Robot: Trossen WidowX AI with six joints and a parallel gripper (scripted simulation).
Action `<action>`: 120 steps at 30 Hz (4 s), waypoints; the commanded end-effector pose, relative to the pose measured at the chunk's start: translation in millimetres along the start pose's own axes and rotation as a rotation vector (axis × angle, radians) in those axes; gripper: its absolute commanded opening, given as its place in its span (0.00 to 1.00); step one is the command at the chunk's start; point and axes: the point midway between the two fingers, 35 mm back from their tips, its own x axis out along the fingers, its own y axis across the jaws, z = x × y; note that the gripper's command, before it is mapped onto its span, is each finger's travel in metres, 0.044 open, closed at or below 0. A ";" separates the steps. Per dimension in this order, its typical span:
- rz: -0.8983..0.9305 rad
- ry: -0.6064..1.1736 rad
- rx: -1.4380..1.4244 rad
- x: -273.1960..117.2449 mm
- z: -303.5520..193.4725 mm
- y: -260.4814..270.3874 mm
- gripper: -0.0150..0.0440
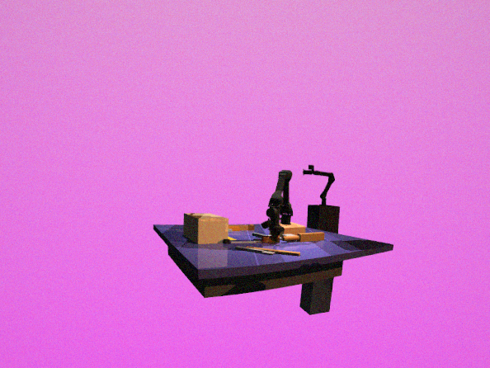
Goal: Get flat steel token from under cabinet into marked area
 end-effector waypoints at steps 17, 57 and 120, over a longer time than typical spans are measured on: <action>0.001 -0.005 0.007 -0.9 1.5 1.0 0.25; 0.000 0.000 0.001 0.0 0.0 0.0 0.39; 0.002 -0.007 0.076 2.3 25.8 -2.3 0.25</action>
